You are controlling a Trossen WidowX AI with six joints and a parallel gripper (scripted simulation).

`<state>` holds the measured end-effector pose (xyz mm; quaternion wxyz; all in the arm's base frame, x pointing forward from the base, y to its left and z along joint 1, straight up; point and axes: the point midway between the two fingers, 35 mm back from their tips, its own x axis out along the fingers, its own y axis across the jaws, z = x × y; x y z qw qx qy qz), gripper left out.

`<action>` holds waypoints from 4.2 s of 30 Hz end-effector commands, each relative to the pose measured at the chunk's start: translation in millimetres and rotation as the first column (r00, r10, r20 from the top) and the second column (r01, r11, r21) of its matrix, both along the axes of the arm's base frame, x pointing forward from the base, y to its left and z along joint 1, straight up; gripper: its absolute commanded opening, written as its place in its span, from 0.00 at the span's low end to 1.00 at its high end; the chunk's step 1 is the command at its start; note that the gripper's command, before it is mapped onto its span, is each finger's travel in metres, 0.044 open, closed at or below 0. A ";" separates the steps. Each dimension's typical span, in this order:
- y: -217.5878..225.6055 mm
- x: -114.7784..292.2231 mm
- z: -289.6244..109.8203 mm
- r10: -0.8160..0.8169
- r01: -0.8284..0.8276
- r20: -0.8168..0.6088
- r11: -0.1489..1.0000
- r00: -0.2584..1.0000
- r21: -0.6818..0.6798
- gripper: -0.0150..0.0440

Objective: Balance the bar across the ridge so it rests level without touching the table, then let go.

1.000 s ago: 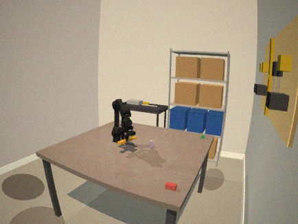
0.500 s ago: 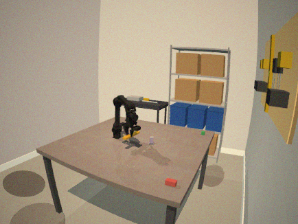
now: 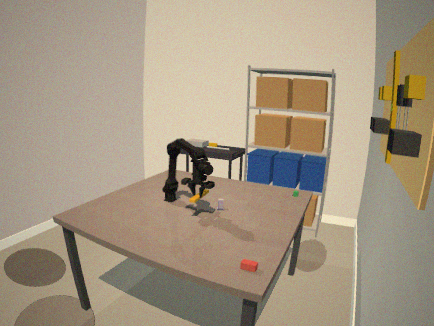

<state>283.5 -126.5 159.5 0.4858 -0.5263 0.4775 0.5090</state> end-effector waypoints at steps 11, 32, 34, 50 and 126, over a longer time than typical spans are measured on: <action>40.8 29.8 2.0 0.140 -0.140 0.000 0.990 0.990 -0.003 0.25; 111.0 64.8 2.9 0.340 -0.340 0.002 0.940 0.940 -0.003 0.25; 118.2 67.6 2.9 0.358 -0.358 0.002 0.934 0.934 -0.003 0.25; 147.4 79.7 -4.3 0.422 -0.422 0.003 0.906 0.906 -0.003 0.25; 147.6 81.1 -42.8 0.423 -0.423 0.003 0.906 0.906 -0.003 0.25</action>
